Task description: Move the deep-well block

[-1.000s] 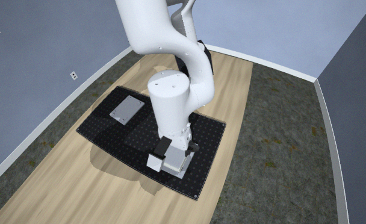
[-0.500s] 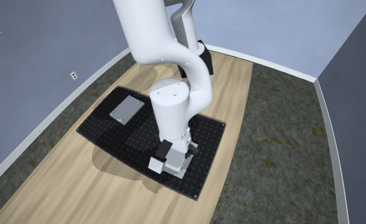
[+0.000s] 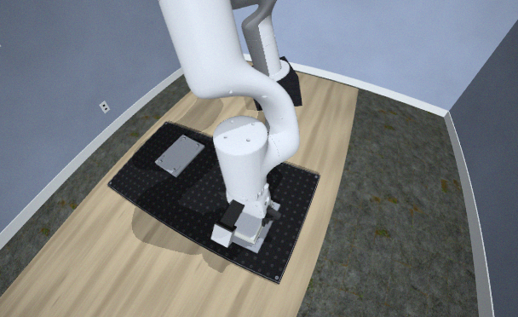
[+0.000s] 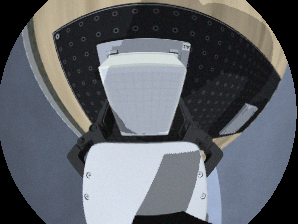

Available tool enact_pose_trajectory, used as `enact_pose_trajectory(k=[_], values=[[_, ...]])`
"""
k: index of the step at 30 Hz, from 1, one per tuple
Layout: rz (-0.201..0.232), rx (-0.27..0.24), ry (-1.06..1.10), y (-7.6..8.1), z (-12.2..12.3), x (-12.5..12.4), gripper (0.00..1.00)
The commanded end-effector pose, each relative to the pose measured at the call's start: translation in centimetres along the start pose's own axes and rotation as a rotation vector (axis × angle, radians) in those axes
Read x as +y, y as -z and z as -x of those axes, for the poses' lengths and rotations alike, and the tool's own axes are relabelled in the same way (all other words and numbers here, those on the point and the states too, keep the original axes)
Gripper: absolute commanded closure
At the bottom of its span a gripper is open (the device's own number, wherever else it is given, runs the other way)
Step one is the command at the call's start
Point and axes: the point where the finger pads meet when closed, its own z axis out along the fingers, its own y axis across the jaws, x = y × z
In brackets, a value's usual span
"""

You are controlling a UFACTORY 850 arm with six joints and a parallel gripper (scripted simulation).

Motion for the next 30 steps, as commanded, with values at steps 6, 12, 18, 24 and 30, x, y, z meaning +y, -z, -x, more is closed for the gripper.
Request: enact_pose_trajectory(k=[6, 12, 18, 24, 30], values=[[-0.001, 0.002, 0.000, 0.0, -0.1, 0.0, 0.00], [-0.001, 0.002, 0.000, -0.4, -0.1, 0.0, 0.00], [-0.001, 0.002, 0.000, -0.7, -0.1, 0.0, 0.00], [-0.001, 0.002, 0.000, -1.1, -0.1, 0.0, 0.00], [-0.001, 0.002, 0.000, -1.5, -0.1, 0.0, 0.00]])
